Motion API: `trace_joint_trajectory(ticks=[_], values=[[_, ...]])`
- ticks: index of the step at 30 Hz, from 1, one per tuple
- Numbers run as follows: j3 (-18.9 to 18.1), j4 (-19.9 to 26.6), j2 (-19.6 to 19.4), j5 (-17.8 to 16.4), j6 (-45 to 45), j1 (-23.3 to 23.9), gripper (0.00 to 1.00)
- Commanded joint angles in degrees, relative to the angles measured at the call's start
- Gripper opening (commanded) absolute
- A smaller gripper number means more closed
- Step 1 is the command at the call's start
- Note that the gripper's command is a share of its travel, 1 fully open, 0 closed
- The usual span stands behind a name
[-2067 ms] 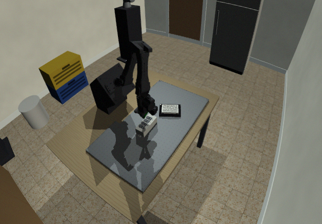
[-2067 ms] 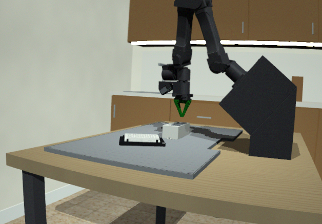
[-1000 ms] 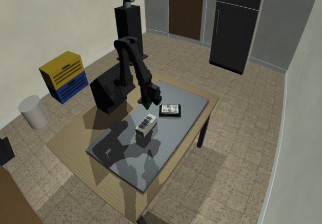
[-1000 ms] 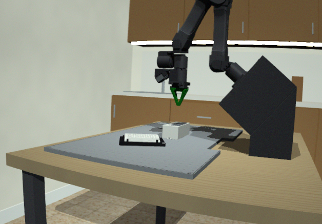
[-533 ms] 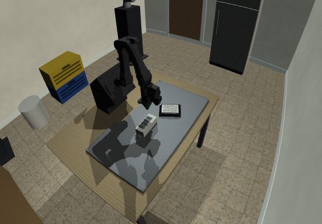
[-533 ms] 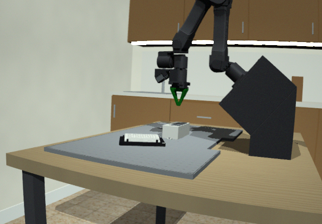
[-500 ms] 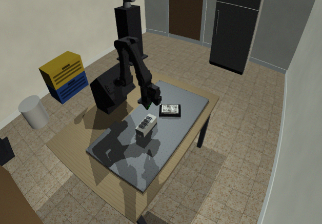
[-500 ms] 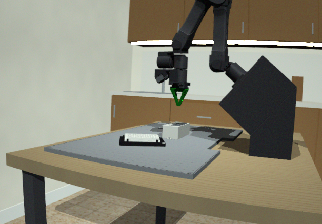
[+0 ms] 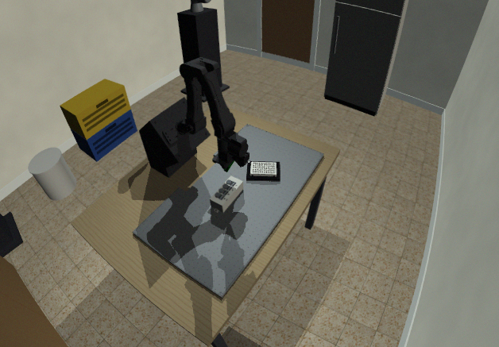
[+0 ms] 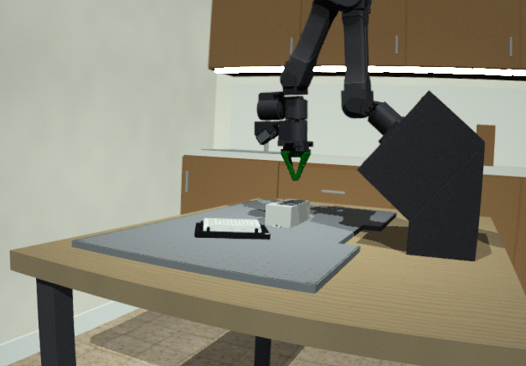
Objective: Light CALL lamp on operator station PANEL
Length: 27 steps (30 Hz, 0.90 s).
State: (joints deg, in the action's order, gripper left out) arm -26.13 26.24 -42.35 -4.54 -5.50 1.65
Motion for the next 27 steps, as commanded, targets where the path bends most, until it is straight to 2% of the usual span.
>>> trace_joint_trajectory(ticks=[1,27], values=[[0.5,-3.5,-1.1,0.5,0.6,-0.3,0.00],[2.5,-14.1,-9.8,1.0,1.1,-1.3,0.00]])
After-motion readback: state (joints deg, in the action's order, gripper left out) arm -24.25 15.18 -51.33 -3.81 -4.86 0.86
